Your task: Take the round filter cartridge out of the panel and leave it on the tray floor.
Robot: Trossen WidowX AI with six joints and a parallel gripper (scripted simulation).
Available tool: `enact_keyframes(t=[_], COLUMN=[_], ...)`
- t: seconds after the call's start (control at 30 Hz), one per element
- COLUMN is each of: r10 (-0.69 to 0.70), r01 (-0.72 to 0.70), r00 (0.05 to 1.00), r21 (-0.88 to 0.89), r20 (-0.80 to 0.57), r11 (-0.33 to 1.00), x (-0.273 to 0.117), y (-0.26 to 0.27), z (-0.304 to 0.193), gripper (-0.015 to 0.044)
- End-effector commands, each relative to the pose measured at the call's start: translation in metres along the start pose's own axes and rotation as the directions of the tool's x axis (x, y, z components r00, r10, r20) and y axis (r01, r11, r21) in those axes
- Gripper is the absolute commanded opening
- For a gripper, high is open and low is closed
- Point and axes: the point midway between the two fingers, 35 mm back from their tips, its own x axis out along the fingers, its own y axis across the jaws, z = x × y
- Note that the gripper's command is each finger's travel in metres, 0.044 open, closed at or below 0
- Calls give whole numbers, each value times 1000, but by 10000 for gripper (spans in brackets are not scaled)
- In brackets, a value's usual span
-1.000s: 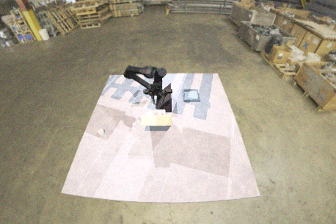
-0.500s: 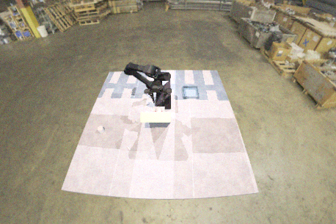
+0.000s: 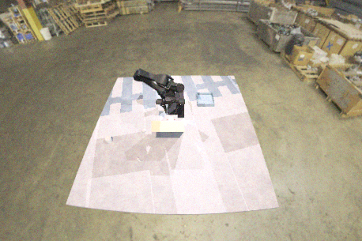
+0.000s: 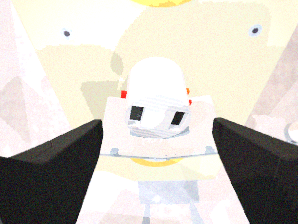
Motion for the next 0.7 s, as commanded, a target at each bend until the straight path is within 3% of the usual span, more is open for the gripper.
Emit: enact_keyframes(t=[0.0,0.67], r10=[3,-1], r01=[-3,1], r00=[1000,1000], r21=[-2,-1], r20=[-5,-3], r11=[1000,1000], x=[7,38], y=[0,-1], z=[-1,-1], gripper=[305,305])
